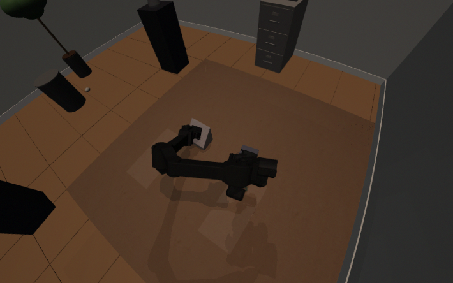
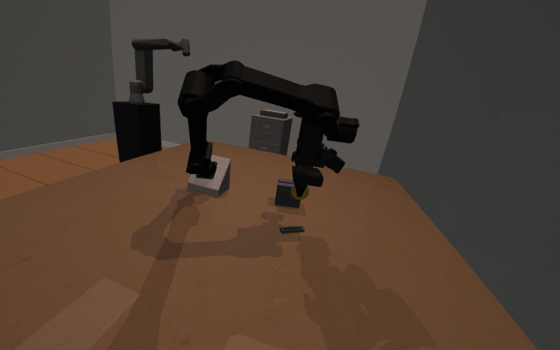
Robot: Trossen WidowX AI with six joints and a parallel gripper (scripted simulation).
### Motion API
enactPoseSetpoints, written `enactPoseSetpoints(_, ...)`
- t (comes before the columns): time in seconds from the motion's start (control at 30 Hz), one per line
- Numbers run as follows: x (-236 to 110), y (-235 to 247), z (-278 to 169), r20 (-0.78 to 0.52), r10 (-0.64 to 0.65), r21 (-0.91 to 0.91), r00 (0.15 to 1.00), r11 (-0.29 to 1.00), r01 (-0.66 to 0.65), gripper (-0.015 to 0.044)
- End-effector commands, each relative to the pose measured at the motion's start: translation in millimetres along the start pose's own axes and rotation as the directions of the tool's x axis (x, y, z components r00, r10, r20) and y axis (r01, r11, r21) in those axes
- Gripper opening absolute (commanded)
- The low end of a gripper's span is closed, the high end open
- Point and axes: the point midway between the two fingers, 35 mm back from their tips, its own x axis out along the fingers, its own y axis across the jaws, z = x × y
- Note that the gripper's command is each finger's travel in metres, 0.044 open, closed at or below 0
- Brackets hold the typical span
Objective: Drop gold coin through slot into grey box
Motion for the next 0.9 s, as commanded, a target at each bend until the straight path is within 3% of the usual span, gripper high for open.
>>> enactPoseSetpoints(0.0,-1,10,1,0.003,0.006,0.005,1.000,1.000,-0.006,0.0000)
enactPoseSetpoints(0.87,-3,79,1,0.007,0.018,0.002,1.000,1.000,-0.018,0.0000)
